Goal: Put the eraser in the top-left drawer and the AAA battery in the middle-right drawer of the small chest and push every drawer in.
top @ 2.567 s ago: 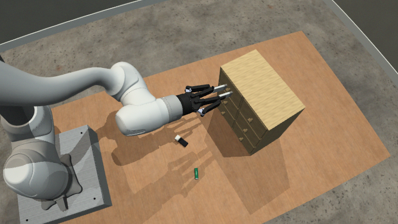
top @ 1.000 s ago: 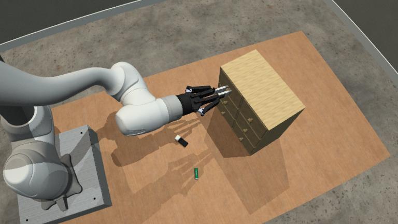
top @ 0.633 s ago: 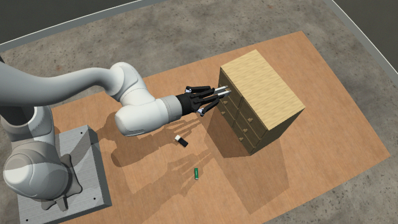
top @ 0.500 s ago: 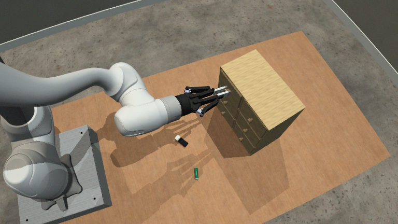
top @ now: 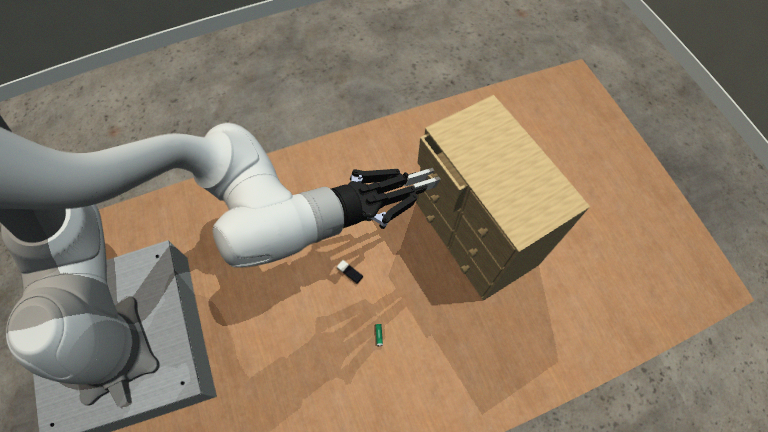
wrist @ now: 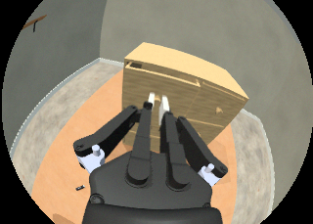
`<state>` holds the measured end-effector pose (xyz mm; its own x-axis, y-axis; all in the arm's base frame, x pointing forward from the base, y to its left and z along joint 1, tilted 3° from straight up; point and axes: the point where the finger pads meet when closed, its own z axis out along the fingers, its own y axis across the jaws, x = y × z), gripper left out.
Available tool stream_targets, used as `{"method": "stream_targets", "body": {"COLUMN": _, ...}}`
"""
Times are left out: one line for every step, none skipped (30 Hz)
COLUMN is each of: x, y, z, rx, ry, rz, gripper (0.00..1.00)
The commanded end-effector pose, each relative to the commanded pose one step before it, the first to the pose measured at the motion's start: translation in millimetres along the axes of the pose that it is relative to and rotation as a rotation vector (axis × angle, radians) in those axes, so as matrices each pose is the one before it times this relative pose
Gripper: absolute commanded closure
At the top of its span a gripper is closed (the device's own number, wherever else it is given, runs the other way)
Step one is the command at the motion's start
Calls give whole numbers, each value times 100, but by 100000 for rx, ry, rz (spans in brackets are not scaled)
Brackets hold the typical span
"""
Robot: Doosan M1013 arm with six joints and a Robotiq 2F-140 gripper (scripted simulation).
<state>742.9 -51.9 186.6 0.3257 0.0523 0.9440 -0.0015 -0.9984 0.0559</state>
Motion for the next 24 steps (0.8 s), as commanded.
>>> {"method": "stream_targets", "body": {"x": -107, "y": -3, "z": -312, "rx": 10, "ry": 4, "rz": 16, "gripper": 92}}
{"method": "stream_targets", "body": {"x": -47, "y": 0, "z": -128, "rx": 0, "ry": 0, "rz": 0, "gripper": 92}}
{"method": "stream_targets", "body": {"x": -48, "y": 0, "z": -131, "rx": 0, "ry": 0, "rz": 0, "gripper": 92}}
{"method": "stream_targets", "body": {"x": -49, "y": 0, "z": -133, "rx": 0, "ry": 0, "rz": 0, "gripper": 92}}
{"method": "stream_targets", "body": {"x": -49, "y": 0, "z": -135, "rx": 0, "ry": 0, "rz": 0, "gripper": 92}}
{"method": "stream_targets", "body": {"x": -50, "y": 0, "z": -137, "rx": 0, "ry": 0, "rz": 0, "gripper": 92}}
{"method": "stream_targets", "body": {"x": 0, "y": 0, "z": 0, "rx": 0, "ry": 0, "rz": 0, "gripper": 92}}
{"method": "stream_targets", "body": {"x": 0, "y": 0, "z": 0, "rx": 0, "ry": 0, "rz": 0, "gripper": 92}}
{"method": "stream_targets", "body": {"x": -50, "y": 0, "z": -138, "rx": 0, "ry": 0, "rz": 0, "gripper": 92}}
{"method": "stream_targets", "body": {"x": -50, "y": 0, "z": -139, "rx": 0, "ry": 0, "rz": 0, "gripper": 92}}
{"method": "stream_targets", "body": {"x": -51, "y": 0, "z": -140, "rx": 0, "ry": 0, "rz": 0, "gripper": 92}}
{"method": "stream_targets", "body": {"x": -51, "y": 0, "z": -140, "rx": 0, "ry": 0, "rz": 0, "gripper": 92}}
{"method": "stream_targets", "body": {"x": -51, "y": 0, "z": -140, "rx": 0, "ry": 0, "rz": 0, "gripper": 92}}
{"method": "stream_targets", "body": {"x": -51, "y": 0, "z": -140, "rx": 0, "ry": 0, "rz": 0, "gripper": 92}}
{"method": "stream_targets", "body": {"x": -51, "y": 0, "z": -139, "rx": 0, "ry": 0, "rz": 0, "gripper": 92}}
{"method": "stream_targets", "body": {"x": -51, "y": 0, "z": -139, "rx": 0, "ry": 0, "rz": 0, "gripper": 92}}
{"method": "stream_targets", "body": {"x": -50, "y": 0, "z": -137, "rx": 0, "ry": 0, "rz": 0, "gripper": 92}}
{"method": "stream_targets", "body": {"x": -50, "y": 0, "z": -136, "rx": 0, "ry": 0, "rz": 0, "gripper": 92}}
{"method": "stream_targets", "body": {"x": -49, "y": 0, "z": -135, "rx": 0, "ry": 0, "rz": 0, "gripper": 92}}
{"method": "stream_targets", "body": {"x": -48, "y": 0, "z": -132, "rx": 0, "ry": 0, "rz": 0, "gripper": 92}}
{"method": "stream_targets", "body": {"x": -47, "y": 0, "z": -130, "rx": 0, "ry": 0, "rz": 0, "gripper": 92}}
{"method": "stream_targets", "body": {"x": -47, "y": 0, "z": -128, "rx": 0, "ry": 0, "rz": 0, "gripper": 92}}
{"method": "stream_targets", "body": {"x": -46, "y": 0, "z": -125, "rx": 0, "ry": 0, "rz": 0, "gripper": 92}}
{"method": "stream_targets", "body": {"x": 0, "y": 0, "z": 0, "rx": 0, "ry": 0, "rz": 0, "gripper": 92}}
